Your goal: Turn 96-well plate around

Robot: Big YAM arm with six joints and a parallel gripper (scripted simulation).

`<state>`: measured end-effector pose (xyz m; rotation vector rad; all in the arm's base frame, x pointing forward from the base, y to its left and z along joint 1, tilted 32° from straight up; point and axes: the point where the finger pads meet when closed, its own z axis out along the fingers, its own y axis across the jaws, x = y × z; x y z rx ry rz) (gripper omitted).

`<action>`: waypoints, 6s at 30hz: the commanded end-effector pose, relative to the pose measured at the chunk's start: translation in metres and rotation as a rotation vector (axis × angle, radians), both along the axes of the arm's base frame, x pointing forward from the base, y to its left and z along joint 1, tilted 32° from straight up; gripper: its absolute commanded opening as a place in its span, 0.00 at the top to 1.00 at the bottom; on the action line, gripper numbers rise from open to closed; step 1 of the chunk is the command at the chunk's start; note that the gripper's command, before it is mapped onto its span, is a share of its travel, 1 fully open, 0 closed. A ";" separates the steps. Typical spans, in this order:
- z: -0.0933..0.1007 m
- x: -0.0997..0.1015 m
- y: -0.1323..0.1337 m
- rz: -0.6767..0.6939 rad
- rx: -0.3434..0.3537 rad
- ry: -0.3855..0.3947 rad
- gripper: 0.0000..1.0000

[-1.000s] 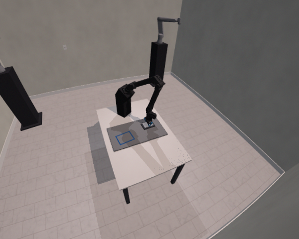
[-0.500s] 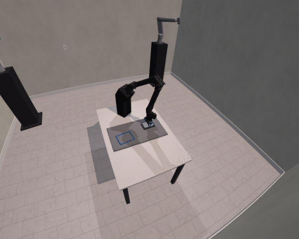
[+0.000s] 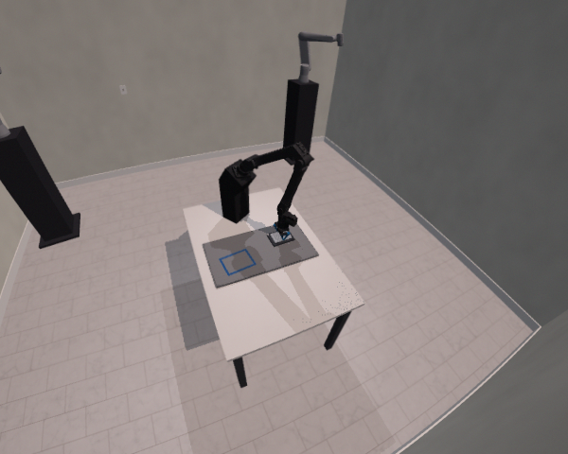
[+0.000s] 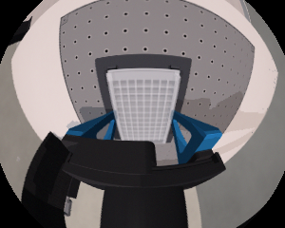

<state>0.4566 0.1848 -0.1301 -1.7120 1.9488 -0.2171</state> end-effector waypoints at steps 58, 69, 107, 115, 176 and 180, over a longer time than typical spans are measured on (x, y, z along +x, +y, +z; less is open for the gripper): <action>0.053 -0.029 -0.018 -0.008 0.000 -0.001 1.00; 0.065 -0.036 -0.021 -0.005 -0.001 -0.003 1.00; 0.053 -0.035 -0.062 -0.189 0.103 0.054 1.00; 0.049 -0.030 -0.084 -0.189 0.104 0.052 1.00; 0.016 0.001 -0.260 -0.195 0.108 0.060 1.00; 0.013 0.003 -0.273 -0.195 0.109 0.060 1.00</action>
